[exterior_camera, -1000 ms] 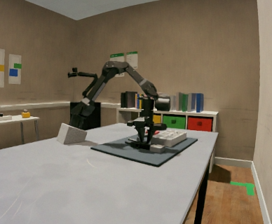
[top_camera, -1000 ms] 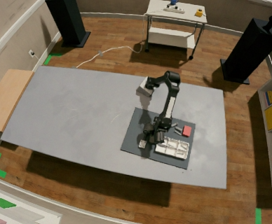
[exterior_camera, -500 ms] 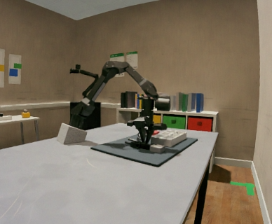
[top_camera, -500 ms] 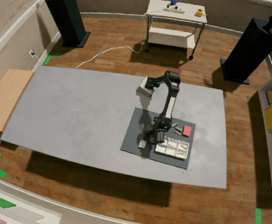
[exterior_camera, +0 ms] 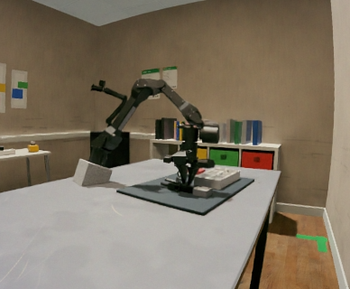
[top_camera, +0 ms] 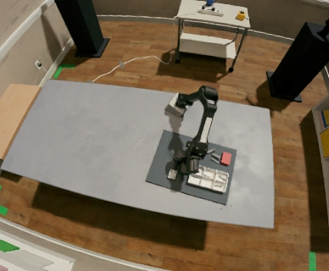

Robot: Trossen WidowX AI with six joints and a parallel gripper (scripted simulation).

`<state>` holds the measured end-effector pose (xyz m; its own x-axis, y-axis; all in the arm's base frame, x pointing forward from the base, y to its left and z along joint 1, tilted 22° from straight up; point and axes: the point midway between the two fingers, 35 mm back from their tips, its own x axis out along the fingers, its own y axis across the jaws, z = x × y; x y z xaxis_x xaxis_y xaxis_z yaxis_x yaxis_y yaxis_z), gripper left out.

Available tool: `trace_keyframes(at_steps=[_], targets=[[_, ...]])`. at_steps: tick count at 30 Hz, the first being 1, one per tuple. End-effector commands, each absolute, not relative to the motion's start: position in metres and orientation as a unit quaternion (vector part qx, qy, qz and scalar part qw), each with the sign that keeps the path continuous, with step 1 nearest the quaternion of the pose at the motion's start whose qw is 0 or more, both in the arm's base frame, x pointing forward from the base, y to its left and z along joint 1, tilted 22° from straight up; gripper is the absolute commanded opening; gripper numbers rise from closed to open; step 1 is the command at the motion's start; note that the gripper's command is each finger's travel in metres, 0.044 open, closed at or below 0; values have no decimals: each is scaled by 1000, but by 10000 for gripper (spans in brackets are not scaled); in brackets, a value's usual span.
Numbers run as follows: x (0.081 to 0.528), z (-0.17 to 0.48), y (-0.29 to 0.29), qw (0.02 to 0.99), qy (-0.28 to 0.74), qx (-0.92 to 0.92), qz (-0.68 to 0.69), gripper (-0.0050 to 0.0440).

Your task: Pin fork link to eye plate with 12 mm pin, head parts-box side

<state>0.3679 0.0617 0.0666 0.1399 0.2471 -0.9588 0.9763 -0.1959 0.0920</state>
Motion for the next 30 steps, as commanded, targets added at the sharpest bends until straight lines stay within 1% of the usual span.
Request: trace_keyframes(at_steps=[1,30], targets=[[373,80,62,419,475,642,-432,-50],[372,80,61,415,477,645,-429,-50]])
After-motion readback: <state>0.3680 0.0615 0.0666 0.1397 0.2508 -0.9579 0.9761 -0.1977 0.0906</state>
